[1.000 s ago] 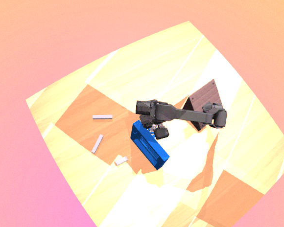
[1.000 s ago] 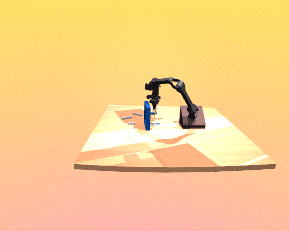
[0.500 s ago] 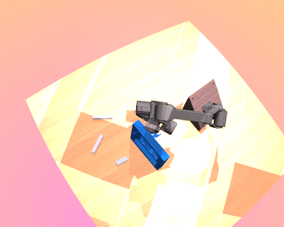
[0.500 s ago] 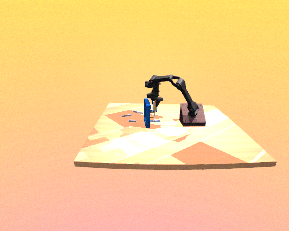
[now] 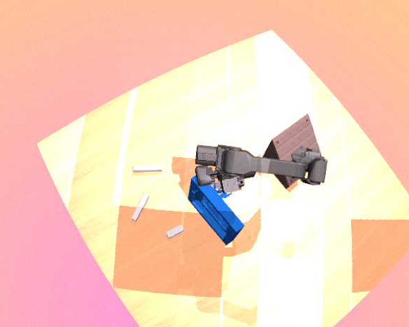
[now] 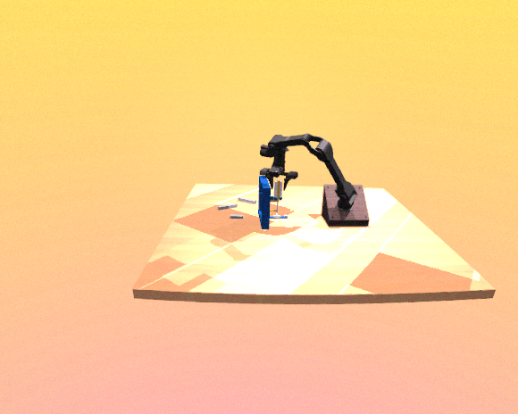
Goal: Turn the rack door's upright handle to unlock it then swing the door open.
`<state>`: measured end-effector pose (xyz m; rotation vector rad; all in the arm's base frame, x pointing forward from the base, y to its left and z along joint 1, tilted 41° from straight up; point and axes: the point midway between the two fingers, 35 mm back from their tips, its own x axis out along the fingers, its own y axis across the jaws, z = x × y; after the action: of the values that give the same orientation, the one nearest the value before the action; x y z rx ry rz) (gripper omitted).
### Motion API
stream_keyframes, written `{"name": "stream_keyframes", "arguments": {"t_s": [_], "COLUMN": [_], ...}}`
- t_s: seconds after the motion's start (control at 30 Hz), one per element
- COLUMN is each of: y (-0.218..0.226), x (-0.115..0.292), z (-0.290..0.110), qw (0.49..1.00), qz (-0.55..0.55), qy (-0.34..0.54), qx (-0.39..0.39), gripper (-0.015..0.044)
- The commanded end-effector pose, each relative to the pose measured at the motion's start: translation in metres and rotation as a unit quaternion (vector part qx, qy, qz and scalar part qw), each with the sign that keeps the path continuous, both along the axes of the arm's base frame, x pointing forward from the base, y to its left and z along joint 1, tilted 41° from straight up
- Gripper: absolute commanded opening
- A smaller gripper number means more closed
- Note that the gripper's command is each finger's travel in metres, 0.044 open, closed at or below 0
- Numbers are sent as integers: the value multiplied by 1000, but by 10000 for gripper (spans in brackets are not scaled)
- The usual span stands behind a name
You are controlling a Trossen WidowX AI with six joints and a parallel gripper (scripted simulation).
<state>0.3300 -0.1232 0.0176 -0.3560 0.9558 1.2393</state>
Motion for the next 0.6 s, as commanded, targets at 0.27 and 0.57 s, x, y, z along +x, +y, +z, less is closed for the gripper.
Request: {"name": "stream_keyframes", "arguments": {"t_s": [0.27,0.57], "y": [1,1], "x": [0,0], "z": [0,0], "qw": [954,949], "qz": [230,242], "qy": [-191,-201], "qx": [-3,-3], "gripper": [294,294]}}
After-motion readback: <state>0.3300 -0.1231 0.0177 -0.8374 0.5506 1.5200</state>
